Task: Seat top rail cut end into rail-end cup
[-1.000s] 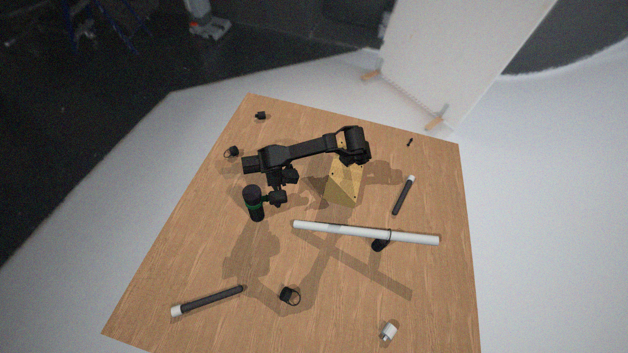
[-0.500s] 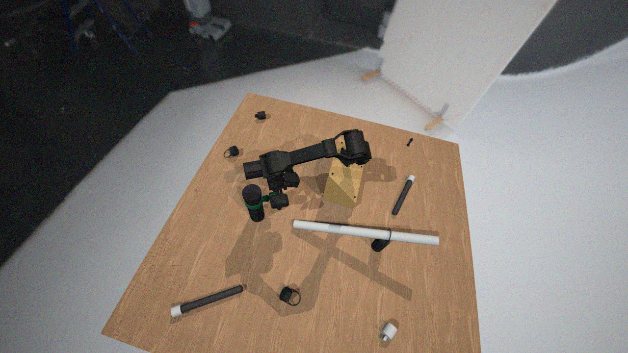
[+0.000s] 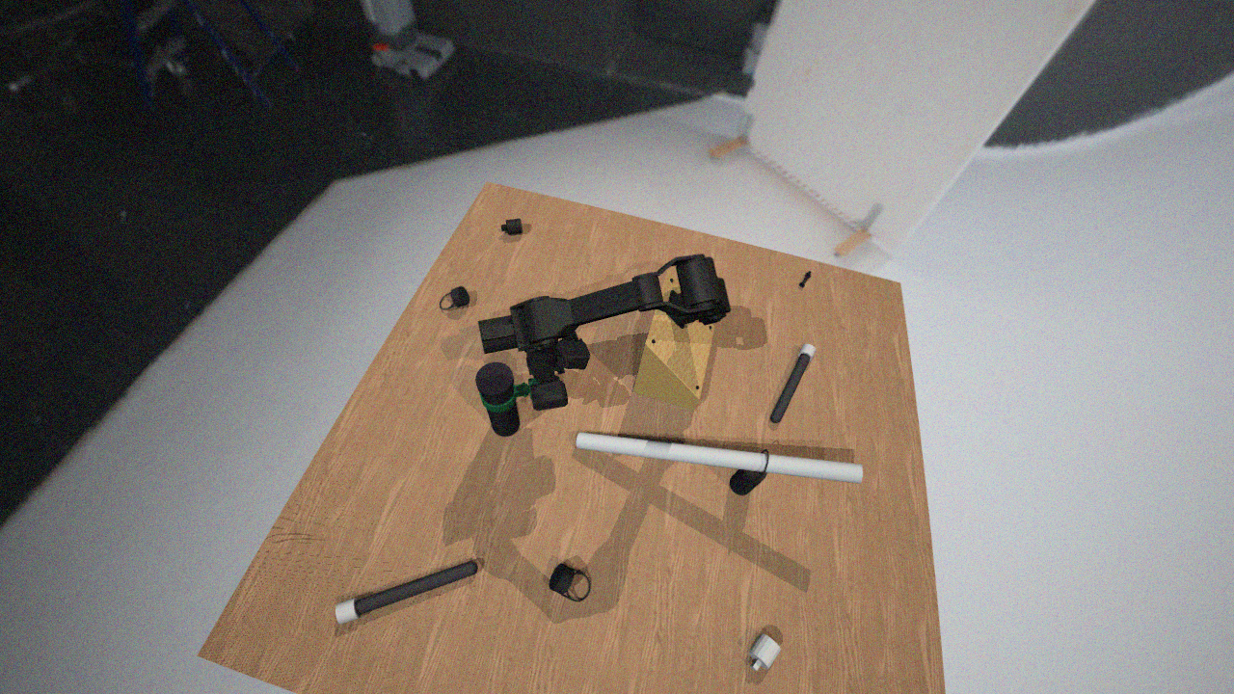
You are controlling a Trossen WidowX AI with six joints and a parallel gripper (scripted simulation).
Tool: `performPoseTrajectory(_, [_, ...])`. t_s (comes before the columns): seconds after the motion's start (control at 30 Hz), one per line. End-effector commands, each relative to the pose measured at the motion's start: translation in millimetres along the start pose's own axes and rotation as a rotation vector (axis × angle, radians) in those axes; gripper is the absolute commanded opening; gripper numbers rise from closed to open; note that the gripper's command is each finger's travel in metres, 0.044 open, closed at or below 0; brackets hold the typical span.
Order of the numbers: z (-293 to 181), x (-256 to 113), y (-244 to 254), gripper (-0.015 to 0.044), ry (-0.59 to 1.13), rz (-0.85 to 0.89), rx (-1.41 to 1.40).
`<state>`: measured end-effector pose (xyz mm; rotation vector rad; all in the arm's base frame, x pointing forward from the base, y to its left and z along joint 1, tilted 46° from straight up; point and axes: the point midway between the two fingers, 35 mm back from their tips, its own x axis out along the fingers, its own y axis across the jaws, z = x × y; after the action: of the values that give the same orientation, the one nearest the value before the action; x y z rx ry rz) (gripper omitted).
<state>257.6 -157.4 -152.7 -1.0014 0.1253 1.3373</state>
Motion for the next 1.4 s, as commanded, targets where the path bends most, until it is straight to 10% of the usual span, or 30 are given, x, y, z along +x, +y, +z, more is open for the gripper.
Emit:
performPoseTrajectory(0.0, [0,1,-3,0.0,0.008,-0.001,0.034])
performPoseTrajectory(1.37, [-6,10,-33,0.0,0.095,-0.002,0.366])
